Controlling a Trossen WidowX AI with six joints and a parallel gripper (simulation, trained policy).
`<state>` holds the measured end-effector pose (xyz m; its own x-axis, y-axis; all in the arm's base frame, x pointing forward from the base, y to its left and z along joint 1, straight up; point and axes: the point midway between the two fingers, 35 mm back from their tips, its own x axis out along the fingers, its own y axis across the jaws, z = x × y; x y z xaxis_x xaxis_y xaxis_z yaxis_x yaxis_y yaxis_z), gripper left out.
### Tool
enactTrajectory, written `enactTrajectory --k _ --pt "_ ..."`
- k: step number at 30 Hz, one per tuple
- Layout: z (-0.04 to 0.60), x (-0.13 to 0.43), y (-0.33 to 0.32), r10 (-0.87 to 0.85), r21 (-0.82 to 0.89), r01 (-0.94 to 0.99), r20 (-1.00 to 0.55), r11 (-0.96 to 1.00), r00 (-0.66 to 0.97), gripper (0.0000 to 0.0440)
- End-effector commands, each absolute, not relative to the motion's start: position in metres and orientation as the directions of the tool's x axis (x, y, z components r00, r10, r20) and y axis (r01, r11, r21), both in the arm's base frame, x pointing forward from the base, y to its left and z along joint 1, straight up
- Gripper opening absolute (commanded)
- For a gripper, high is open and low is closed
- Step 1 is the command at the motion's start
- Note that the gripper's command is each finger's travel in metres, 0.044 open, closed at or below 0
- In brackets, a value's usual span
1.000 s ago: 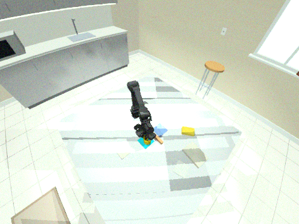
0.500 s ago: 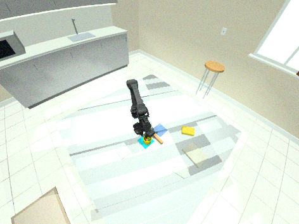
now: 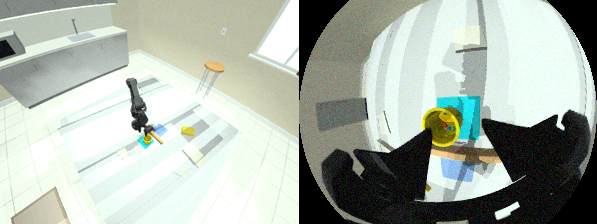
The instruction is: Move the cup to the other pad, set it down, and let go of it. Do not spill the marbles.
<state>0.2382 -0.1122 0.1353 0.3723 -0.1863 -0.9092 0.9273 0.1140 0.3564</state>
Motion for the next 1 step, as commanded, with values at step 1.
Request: enactTrajectory --k 1 --pt "0.1473 0.2373 -0.1149 -0.193 0.378 0.919 -0.899 0.111 0.393 0.0360"
